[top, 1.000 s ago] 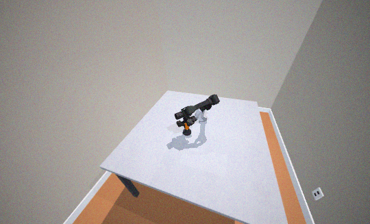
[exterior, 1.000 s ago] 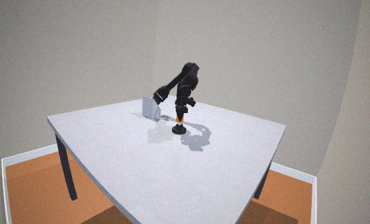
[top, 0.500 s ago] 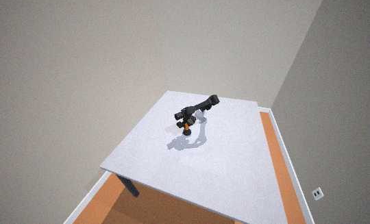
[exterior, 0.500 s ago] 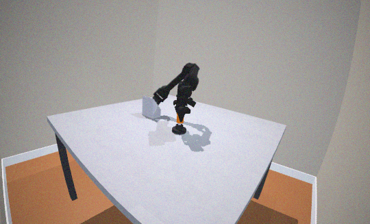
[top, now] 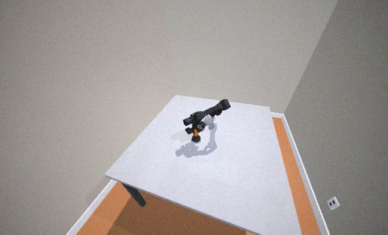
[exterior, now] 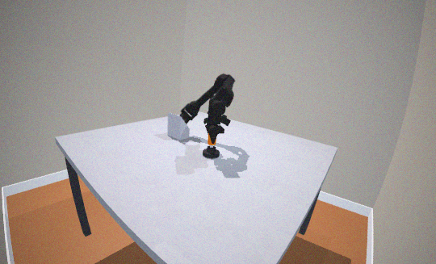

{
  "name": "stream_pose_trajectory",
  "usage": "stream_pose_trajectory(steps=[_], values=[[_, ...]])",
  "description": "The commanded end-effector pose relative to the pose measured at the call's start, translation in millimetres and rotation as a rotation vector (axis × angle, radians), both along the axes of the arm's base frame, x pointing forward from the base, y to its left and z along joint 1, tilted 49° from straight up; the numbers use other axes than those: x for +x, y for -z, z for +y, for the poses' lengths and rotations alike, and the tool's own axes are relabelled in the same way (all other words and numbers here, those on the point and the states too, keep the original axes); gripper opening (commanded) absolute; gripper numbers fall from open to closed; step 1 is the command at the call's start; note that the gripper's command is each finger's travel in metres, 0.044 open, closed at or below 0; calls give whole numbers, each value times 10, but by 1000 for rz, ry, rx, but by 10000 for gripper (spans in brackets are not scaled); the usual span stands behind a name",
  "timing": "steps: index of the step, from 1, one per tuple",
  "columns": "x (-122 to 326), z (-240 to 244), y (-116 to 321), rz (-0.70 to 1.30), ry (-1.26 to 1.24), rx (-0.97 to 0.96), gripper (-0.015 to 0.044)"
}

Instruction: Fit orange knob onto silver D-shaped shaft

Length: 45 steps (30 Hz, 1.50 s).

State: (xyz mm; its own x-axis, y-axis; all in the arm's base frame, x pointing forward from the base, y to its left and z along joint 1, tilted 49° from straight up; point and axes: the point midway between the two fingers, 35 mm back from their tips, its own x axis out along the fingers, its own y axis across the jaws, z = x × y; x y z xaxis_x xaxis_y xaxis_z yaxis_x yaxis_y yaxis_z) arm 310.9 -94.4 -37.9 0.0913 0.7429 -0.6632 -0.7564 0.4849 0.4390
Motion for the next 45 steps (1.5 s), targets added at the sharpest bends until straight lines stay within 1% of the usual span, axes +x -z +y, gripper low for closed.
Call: stream_pose_trajectory(steps=[1, 8, 15, 33, 39, 45], values=[[-6, 8, 10, -3, -2, 2, 0], [-5, -34, -26, -9, -9, 1, 0], [27, -30, -11, -158, -141, -18, 0], [28, -39, -20, -165, -147, -19, 0], [9, -28, -21, -306, -273, -36, 0], [-11, 0, -8, -314, -280, -37, 0]])
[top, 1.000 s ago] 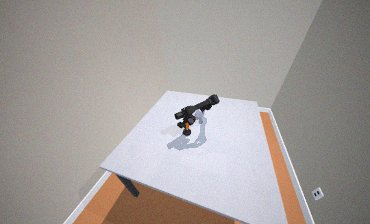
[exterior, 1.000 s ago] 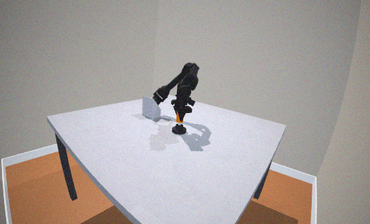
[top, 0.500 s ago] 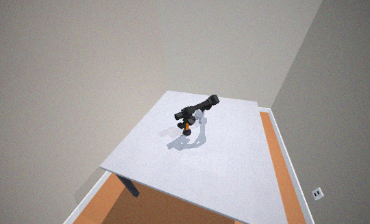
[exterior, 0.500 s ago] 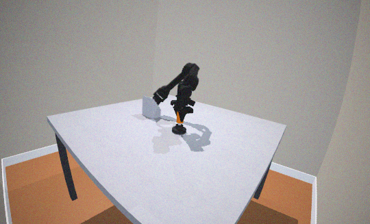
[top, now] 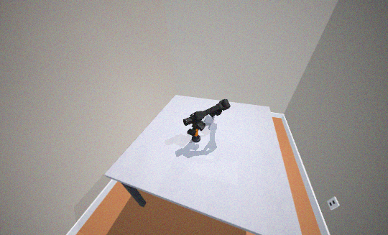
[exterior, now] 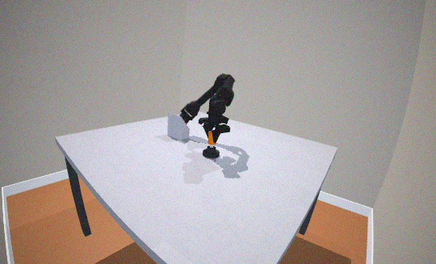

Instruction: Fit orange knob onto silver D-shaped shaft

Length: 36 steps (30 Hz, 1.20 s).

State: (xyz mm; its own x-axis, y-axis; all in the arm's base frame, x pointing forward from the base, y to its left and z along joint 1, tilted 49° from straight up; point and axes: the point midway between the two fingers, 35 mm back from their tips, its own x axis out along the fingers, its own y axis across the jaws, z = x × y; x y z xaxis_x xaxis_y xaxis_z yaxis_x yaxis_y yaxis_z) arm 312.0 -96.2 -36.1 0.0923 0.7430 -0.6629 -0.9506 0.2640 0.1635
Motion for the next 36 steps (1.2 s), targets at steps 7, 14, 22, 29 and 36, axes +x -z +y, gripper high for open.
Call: stream_pose_trajectory(steps=[7, 14, 22, 29, 36], values=[[-40, 23, 22, -11, -12, 0, 0], [-27, 17, 23, -11, -12, 0, 0], [-18, 14, 25, -12, -12, 0, 0], [0, -12, -4, -12, -12, 0, 0], [24, -17, -13, -137, -123, -15, 0]])
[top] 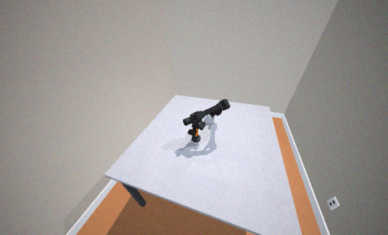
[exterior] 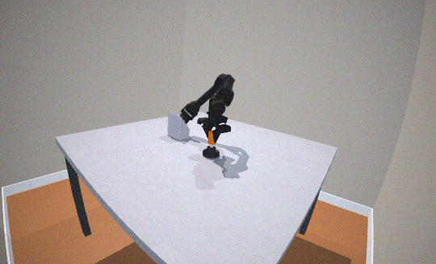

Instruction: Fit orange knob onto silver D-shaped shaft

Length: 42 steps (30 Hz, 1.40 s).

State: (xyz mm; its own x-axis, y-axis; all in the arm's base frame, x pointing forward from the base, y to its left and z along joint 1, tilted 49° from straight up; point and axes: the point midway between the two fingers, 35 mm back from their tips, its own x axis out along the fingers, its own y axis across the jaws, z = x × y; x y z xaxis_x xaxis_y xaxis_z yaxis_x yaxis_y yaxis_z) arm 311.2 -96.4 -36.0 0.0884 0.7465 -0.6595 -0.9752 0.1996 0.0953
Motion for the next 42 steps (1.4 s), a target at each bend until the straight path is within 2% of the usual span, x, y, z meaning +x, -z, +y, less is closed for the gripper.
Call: stream_pose_trajectory(steps=[1, 42], values=[[39, -13, -9, -90, -76, -14, 0], [7, 19, 21, -98, -83, -15, 0]])
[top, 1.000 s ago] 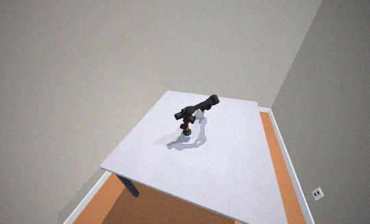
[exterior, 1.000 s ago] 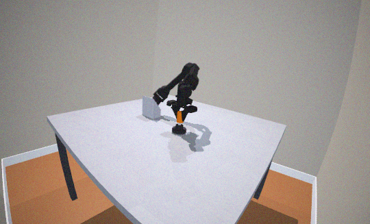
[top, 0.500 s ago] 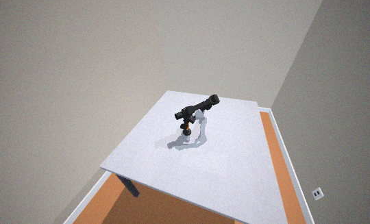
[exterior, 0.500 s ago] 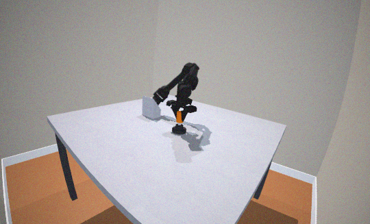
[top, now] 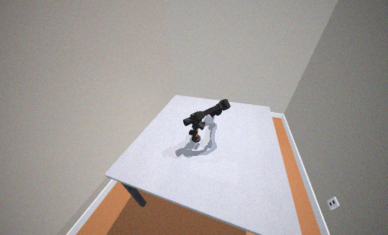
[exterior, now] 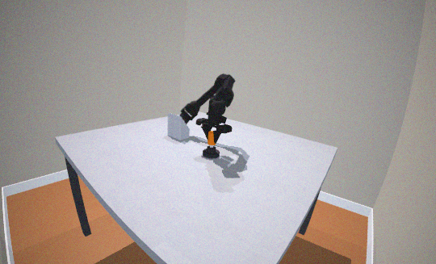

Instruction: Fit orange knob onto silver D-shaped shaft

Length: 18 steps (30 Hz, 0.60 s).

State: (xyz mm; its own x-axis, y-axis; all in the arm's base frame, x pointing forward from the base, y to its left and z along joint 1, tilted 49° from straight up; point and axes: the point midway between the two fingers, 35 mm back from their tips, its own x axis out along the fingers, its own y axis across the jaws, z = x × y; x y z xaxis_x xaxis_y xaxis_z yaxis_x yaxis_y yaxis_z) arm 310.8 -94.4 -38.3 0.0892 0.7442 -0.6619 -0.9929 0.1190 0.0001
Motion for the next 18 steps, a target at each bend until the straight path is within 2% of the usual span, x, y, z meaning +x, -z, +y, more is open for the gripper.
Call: stream_pose_trajectory(steps=[1, 7, 13, 18], values=[[14, -10, -7, -4, 0, 0, 0], [29, -34, -33, -10, -6, -1, 0], [38, -37, -32, -152, -132, -18, 0], [28, -23, -21, -159, -139, -19, 0]])
